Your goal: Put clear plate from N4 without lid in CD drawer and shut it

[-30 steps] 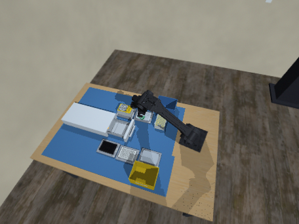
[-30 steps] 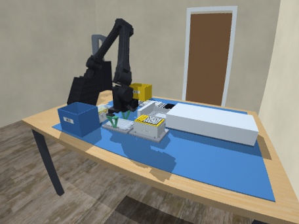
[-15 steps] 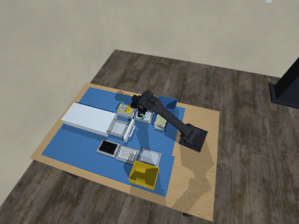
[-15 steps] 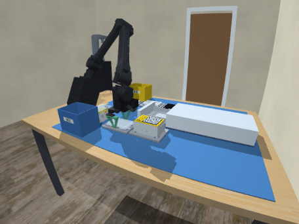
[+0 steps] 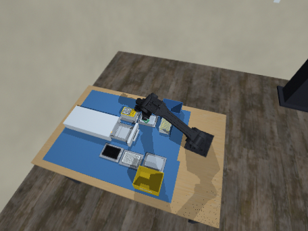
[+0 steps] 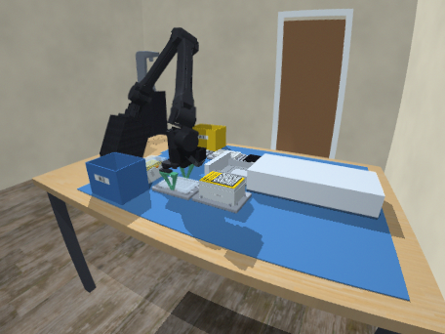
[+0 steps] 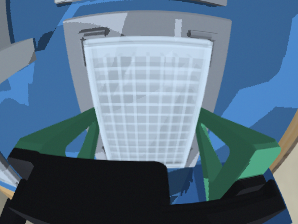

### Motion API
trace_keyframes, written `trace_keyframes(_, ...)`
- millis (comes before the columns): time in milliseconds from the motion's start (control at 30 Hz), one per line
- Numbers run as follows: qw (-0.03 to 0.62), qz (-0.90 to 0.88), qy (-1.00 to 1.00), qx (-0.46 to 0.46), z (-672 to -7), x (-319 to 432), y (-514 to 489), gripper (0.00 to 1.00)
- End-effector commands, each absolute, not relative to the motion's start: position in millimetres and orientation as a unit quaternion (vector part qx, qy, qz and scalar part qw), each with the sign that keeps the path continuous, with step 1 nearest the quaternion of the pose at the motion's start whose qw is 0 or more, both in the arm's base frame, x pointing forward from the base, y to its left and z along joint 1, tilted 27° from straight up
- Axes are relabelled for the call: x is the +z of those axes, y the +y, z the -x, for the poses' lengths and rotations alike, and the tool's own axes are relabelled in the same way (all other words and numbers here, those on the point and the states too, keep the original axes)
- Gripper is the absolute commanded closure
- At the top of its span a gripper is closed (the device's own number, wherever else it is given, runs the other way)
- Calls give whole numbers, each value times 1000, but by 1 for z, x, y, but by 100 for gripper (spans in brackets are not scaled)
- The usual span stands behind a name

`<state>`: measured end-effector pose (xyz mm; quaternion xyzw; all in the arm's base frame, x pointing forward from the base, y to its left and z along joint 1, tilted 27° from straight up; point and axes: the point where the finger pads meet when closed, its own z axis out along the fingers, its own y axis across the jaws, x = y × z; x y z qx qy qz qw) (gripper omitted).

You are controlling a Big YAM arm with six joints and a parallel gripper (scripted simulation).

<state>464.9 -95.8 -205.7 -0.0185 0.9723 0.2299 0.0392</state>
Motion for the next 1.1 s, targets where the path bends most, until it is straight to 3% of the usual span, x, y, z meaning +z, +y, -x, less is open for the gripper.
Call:
trace_keyframes(0,45,22,974,222,-470,-202,-94,100)
trace_keyframes(1067,43,21,974,223,-468,-205,-95,100)
